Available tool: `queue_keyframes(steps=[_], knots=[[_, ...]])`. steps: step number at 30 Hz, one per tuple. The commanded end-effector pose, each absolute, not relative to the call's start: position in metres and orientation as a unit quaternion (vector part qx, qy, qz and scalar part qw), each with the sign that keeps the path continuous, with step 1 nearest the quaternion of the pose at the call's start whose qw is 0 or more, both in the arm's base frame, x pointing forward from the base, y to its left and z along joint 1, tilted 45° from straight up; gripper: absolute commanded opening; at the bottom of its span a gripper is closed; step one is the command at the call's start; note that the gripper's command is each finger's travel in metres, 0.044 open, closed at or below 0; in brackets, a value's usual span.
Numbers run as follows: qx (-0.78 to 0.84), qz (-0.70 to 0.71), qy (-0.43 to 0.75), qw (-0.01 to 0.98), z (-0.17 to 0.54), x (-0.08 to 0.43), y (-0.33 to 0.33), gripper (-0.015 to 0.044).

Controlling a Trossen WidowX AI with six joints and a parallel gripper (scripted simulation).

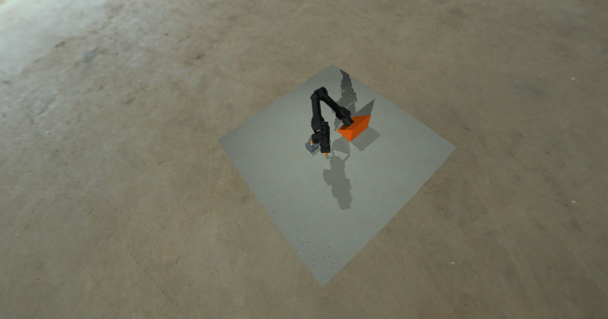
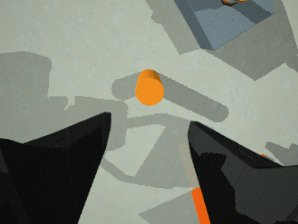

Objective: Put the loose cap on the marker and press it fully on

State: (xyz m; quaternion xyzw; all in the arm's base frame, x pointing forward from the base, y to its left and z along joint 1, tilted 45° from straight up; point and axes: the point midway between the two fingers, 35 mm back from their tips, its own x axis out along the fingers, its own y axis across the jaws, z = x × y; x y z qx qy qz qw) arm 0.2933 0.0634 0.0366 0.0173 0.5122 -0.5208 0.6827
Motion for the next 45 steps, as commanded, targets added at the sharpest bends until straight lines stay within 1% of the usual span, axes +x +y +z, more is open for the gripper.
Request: queue_keyframes(steps=[1,45], knots=[[0.023,-0.525,0.511,0.680,0.019,0.292,0.048,0.0237],[0.022,-0.526,0.510,0.680,-0.031,0.287,-0.004,0.0237]])
